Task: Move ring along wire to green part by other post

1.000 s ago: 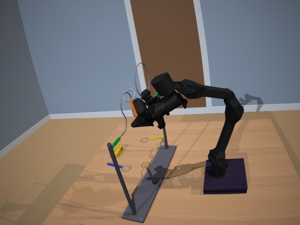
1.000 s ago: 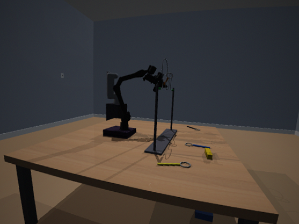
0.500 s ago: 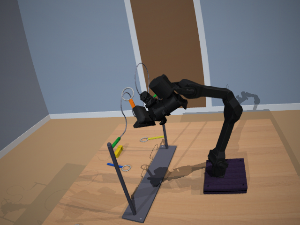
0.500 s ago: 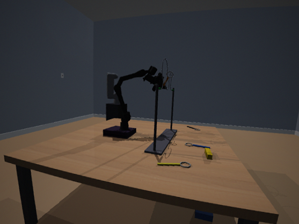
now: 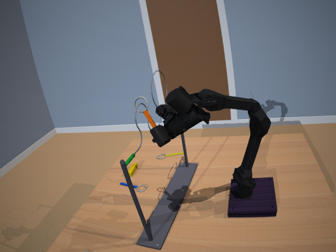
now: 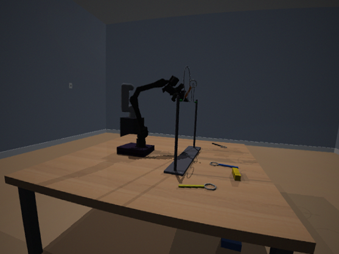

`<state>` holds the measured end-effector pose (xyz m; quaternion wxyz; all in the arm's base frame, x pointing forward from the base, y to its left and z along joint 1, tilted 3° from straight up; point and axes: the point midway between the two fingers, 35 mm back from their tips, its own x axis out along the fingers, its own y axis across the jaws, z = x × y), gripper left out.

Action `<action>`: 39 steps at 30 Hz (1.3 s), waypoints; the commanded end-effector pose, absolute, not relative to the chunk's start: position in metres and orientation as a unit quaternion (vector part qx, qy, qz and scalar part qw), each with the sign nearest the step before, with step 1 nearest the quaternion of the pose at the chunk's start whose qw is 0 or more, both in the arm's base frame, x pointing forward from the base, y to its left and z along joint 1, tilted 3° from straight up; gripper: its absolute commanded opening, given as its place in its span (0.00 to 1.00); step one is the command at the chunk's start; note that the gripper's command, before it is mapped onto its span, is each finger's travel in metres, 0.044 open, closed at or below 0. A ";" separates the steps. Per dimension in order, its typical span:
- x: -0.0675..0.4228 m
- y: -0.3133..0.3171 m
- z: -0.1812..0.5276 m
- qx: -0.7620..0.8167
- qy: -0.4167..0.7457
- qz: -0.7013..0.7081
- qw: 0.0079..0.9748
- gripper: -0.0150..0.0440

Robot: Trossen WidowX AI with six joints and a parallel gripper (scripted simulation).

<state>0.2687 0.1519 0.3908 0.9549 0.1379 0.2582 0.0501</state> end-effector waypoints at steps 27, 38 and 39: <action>0.274 0.110 0.391 -0.164 0.216 -0.033 0.962 0.00; 0.276 0.096 0.397 -0.271 0.196 -0.063 0.940 0.00; 0.276 0.095 0.398 -0.280 0.194 -0.066 0.938 0.00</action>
